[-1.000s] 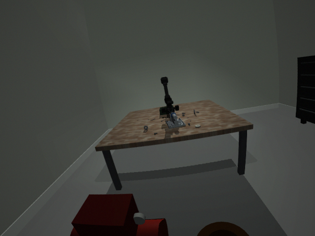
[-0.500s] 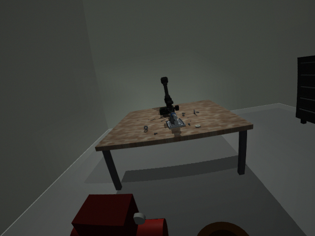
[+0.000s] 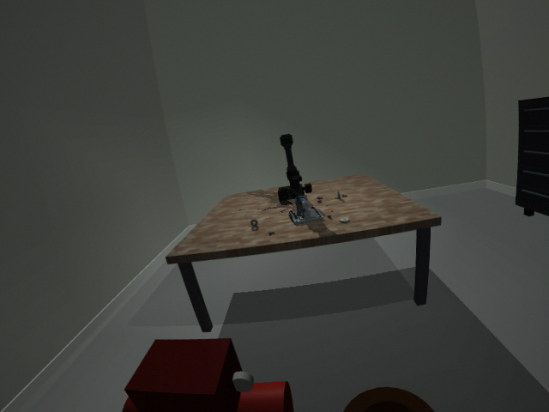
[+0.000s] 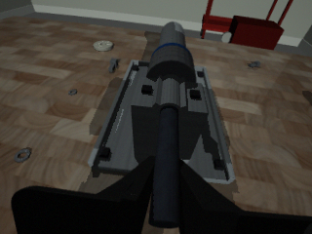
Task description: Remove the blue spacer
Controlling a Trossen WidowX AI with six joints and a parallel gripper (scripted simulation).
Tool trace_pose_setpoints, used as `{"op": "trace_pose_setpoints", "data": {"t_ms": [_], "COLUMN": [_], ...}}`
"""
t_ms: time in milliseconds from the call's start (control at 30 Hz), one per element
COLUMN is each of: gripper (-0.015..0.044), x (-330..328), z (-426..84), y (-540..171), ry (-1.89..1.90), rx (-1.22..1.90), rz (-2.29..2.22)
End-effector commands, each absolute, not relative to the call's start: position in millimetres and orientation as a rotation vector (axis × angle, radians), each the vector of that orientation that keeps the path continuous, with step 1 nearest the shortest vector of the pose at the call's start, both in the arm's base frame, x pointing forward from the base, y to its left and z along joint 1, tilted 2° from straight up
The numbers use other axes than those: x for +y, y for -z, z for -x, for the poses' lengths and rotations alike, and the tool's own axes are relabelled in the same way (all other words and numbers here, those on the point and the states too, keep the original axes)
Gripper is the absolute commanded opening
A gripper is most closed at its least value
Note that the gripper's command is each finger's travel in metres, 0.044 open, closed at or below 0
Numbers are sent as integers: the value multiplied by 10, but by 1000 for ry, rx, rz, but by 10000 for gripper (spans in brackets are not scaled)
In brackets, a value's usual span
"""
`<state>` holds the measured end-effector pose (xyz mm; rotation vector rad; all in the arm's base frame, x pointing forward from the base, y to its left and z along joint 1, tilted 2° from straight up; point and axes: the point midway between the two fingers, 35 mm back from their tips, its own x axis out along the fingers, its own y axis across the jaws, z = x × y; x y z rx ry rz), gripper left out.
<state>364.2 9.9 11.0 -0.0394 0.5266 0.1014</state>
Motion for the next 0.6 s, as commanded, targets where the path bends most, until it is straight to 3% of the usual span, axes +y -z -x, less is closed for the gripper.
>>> {"op": "trace_pose_setpoints", "data": {"t_ms": [0, 567], "gripper": [0, 0], "x": [102, 100], "z": [-3632, -3610], "y": [-108, -107], "ry": [-105, -105], "rx": [527, 528], "rz": [42, 42]}}
